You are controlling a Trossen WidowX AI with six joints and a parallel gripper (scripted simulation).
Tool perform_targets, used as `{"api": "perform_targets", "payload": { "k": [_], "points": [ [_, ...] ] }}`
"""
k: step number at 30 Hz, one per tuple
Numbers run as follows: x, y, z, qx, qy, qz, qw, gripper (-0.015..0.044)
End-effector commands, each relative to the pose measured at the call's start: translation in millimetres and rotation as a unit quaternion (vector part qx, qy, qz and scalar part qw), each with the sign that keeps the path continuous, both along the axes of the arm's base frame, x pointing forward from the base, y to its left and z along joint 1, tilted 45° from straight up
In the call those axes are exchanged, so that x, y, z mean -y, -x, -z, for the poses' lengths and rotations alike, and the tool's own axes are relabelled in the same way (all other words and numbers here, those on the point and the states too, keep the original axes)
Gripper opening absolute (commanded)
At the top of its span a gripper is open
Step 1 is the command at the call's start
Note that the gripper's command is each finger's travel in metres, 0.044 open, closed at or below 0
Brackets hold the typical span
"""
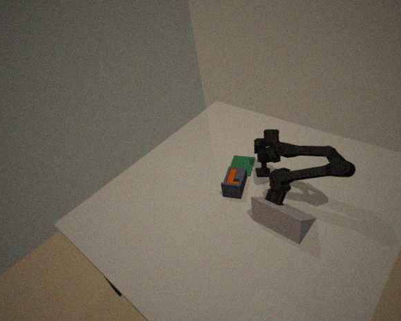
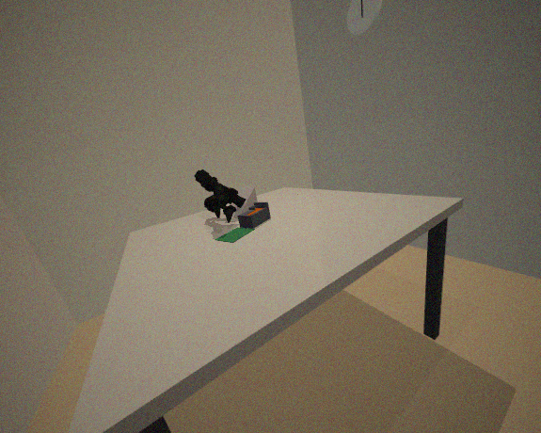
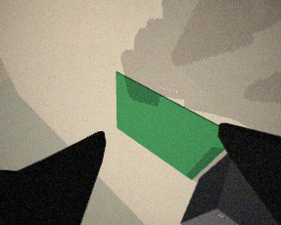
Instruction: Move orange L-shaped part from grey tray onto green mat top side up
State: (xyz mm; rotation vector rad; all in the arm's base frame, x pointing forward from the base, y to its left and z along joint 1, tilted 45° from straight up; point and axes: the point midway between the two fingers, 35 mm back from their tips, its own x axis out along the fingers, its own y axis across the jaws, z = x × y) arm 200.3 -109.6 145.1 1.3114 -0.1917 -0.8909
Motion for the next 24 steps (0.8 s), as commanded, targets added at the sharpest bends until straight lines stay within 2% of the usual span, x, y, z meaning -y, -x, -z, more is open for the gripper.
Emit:
{"api": "perform_targets", "payload": {
  "k": [1,4,8,12,18,24],
  "points": [
    [-1.1,-0.8,0.5,-0.007,0.001,-0.004,1.000,0.0374],
    [-10.9,-7.7,5.1,-0.065,0.014,-0.038,0.997,0.0295],
    [-37.6,-21.9,17.1,-0.210,0.054,-0.131,0.967,0.0190],
    [-68.3,-31.9,29.9,-0.351,0.106,-0.232,0.901,0.0180],
    [-115.8,-36.2,48.1,-0.532,0.195,-0.370,0.736,0.0180],
    [-162.5,-29.5,64.0,-0.663,0.282,-0.473,0.507,0.0180]
  ]
}}
